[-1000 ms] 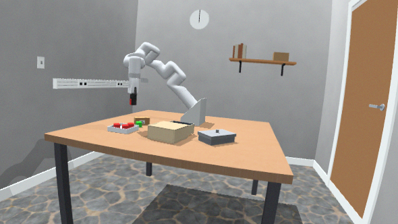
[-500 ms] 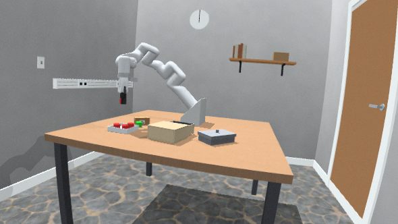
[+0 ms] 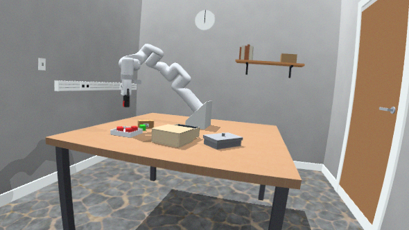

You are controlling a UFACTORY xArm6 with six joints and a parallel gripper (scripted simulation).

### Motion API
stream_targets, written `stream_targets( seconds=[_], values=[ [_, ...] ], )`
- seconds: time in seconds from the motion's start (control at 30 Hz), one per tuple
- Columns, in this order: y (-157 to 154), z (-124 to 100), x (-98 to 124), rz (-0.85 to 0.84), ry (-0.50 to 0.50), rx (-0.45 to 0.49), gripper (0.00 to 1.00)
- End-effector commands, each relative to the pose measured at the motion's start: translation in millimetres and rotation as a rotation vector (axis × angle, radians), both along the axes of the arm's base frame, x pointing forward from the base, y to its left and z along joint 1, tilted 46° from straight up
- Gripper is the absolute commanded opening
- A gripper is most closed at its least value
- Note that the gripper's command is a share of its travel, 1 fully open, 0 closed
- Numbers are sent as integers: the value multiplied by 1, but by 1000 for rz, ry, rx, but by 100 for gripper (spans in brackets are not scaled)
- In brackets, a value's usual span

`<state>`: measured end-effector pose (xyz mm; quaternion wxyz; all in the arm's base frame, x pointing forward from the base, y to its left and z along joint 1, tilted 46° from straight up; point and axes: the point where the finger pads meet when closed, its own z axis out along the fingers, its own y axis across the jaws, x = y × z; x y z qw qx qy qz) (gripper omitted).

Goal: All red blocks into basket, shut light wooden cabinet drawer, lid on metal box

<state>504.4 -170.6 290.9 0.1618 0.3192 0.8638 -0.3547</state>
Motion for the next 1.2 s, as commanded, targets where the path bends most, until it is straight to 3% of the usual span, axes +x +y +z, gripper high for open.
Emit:
stream_targets(
  seconds=[0.0,1.17],
  values=[
    [0,1,1,2,-4,0,0],
    [-28,-26,3,2,-4,0,0]
  ],
)
